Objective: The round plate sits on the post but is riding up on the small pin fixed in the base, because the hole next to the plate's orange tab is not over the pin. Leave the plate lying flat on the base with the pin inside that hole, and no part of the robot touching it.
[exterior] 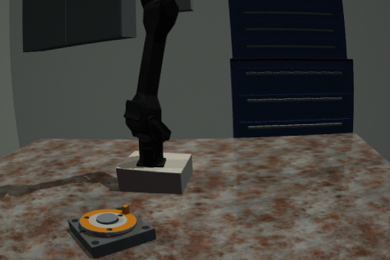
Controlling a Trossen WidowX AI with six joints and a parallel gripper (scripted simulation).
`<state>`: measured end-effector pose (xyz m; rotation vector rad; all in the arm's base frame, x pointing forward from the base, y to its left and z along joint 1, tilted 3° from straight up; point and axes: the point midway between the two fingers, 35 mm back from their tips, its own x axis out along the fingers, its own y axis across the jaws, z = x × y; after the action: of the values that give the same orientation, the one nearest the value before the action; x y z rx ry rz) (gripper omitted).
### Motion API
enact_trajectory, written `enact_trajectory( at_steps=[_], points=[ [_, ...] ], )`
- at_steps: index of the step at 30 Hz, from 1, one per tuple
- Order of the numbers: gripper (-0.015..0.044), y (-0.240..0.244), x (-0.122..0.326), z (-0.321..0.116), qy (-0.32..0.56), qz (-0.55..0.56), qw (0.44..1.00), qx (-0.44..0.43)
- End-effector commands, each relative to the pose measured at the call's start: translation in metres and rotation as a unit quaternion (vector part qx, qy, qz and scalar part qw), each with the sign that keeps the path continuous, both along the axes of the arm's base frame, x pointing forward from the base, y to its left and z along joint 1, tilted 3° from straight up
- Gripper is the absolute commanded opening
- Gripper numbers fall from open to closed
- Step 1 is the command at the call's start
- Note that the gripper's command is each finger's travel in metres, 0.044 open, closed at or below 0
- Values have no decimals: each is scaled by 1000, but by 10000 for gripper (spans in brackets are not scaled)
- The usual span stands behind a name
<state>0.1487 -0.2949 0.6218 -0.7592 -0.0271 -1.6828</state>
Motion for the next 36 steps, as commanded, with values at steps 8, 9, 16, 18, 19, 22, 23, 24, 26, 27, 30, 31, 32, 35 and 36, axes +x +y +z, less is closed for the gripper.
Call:
enact_trajectory(
  at_steps=[8, 9, 16, 18, 19, 22, 23, 24, 26, 27, 30, 31, 32, 35, 36],
  points=[
    [0, 5, 157, -169, 141, 247, 935, 213],
    [0, 12, 168, -189, 153, 267, 922, 237],
    [0, 78, 214, -322, 230, 369, 803, 408],
    [0, 103, 216, -362, 252, 385, 759, 461],
    [0, 117, 215, -381, 263, 391, 735, 488],
    [0, 153, 205, -428, 290, 395, 672, 556],
    [0, 169, 198, -447, 301, 393, 643, 585],
    [0, 183, 191, -463, 310, 388, 617, 610],
    [0, 212, 170, -493, 330, 371, 562, 661],
    [0, 226, 157, -508, 340, 358, 534, 687],
    [0, 257, 128, -533, 360, 323, 474, 736],
    [0, 272, 110, -544, 370, 298, 442, 761],
    [0, 281, 99, -550, 376, 281, 423, 775],
    [0, 284, 95, -552, 378, 275, 417, 779],
    [0, 286, 97, -552, 378, 275, 417, 779]
  ],
)
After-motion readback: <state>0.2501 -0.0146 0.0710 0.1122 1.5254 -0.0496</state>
